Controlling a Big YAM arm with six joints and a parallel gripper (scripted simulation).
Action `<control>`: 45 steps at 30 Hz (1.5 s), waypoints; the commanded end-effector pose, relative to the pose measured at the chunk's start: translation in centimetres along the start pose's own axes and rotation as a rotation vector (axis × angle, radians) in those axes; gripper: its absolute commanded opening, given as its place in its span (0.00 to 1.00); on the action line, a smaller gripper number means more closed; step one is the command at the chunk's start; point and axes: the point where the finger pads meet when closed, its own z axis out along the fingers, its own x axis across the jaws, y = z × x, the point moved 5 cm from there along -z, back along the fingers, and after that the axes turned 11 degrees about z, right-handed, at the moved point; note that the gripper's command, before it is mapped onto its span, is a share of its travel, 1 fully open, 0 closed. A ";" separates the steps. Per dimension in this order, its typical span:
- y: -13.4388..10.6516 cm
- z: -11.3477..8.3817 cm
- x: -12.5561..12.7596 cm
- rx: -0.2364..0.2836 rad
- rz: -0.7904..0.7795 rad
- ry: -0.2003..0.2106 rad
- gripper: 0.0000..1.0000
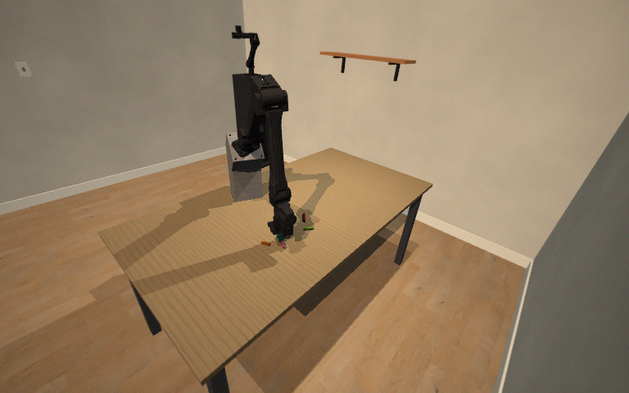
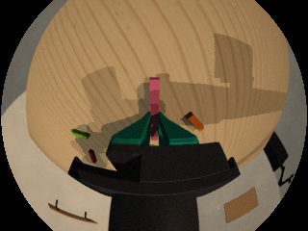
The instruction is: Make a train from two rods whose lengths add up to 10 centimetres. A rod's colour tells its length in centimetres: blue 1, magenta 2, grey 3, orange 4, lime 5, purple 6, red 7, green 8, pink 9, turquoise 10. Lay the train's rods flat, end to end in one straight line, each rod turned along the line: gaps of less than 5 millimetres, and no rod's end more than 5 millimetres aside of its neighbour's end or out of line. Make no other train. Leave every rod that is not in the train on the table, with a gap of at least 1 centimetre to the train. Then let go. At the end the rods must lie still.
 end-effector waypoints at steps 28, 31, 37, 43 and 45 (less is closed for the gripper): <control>0.2 1.4 0.2 -0.010 -0.012 0.004 0.04; 0.6 1.0 0.2 -0.019 -0.011 0.006 0.04; 0.5 1.0 0.2 -0.019 -0.011 0.006 0.04; 0.5 1.0 0.2 -0.019 -0.011 0.006 0.04; 0.5 1.0 0.2 -0.019 -0.011 0.006 0.04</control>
